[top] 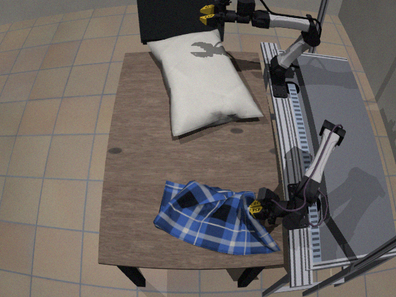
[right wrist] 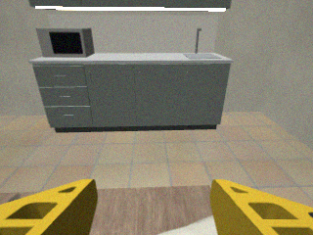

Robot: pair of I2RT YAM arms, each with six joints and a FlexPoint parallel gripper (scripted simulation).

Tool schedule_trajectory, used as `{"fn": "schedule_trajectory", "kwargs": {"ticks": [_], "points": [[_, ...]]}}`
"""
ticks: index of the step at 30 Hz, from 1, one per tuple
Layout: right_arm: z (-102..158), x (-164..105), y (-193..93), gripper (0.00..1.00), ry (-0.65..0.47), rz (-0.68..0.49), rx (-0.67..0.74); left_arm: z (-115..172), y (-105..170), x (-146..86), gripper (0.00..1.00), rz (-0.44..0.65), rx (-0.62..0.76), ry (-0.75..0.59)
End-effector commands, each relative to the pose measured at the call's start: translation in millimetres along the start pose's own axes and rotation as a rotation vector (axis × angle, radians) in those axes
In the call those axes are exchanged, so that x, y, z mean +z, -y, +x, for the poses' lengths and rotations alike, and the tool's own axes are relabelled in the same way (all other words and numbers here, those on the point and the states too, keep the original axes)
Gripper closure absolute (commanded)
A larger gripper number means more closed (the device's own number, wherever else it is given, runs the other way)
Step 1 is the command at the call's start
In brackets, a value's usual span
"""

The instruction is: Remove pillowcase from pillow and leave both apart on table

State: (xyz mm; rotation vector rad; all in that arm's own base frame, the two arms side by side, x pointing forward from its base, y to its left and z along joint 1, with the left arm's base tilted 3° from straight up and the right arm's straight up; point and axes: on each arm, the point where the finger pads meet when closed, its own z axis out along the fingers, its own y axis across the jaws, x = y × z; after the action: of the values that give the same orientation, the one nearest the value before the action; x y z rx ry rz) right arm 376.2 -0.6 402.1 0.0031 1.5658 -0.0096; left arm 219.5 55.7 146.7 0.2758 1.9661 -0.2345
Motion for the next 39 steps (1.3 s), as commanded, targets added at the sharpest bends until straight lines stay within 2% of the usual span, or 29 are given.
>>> {"fn": "schedule_trajectory", "kwargs": {"ticks": [1,2,28,29,39], "points": [[-10,0,-2,0.4,0.013,-0.012,-0.001,6,1,3,0.92,0.004,-0.009,-0.008],[-10,0,-2,0.4,0.013,-0.012,-0.001,6,1,3,0.4,0.004,-0.009,-0.008],[-10,0,-2,0.4,0.013,-0.012,-0.001,6,1,3,0.4,0.004,-0.009,-0.008],[-10,0,-2,0.4,0.013,-0.012,-0.001,-10,-4,-3,0.4,-0.011,0.013,0.0],[-10,0,-2,0.4,0.013,-0.012,-0.001,-20,-4,-9,0.4,-0.009,0.007,0.012]]}}
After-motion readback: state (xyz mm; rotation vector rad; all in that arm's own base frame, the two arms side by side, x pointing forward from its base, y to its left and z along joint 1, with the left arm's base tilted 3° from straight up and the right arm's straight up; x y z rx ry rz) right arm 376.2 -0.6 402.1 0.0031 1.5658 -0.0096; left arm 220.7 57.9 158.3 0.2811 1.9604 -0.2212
